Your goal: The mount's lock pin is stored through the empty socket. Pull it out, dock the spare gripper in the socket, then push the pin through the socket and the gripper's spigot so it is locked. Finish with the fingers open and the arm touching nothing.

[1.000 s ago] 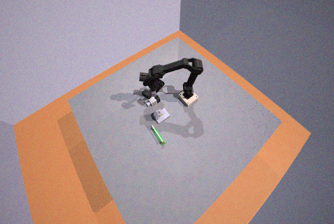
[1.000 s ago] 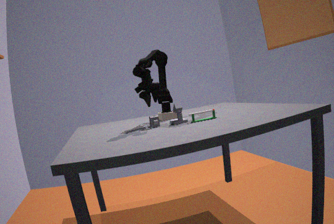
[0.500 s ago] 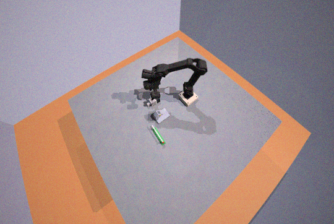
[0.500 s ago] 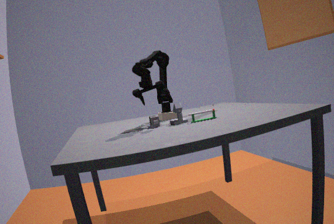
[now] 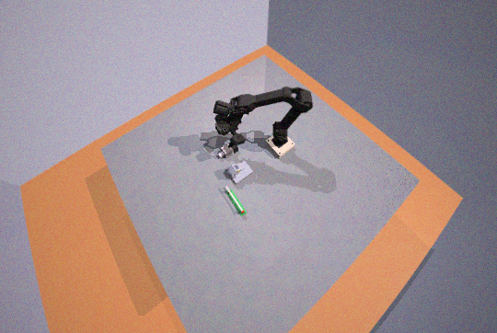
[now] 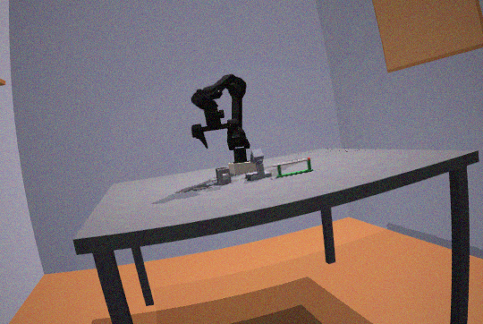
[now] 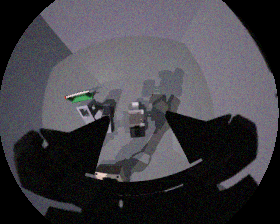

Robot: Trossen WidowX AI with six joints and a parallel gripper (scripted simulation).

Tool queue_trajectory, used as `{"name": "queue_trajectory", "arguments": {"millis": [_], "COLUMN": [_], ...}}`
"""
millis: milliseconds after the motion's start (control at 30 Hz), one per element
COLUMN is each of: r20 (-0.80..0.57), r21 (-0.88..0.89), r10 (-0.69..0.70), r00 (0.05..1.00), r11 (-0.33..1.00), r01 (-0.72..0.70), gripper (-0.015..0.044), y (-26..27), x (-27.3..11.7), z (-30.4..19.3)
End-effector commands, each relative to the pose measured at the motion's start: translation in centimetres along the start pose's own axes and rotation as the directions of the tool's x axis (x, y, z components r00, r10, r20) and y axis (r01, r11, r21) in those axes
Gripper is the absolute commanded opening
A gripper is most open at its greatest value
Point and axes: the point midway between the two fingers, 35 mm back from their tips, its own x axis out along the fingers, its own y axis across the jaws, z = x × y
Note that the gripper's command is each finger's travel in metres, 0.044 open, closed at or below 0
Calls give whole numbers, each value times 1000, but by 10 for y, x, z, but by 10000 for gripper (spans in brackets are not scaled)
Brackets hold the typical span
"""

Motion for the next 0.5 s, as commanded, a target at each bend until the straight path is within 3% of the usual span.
{"name": "queue_trajectory", "arguments": {"millis": [0, 467], "r20": [3, 3], "r21": [-10, -10], "r10": [3, 3], "r00": [1000, 1000], "r11": [1000, 1000], "r01": [-3, -3], "gripper": [440, 440], "y": [1, 1], "x": [7, 60], "z": [-4, -36]}}
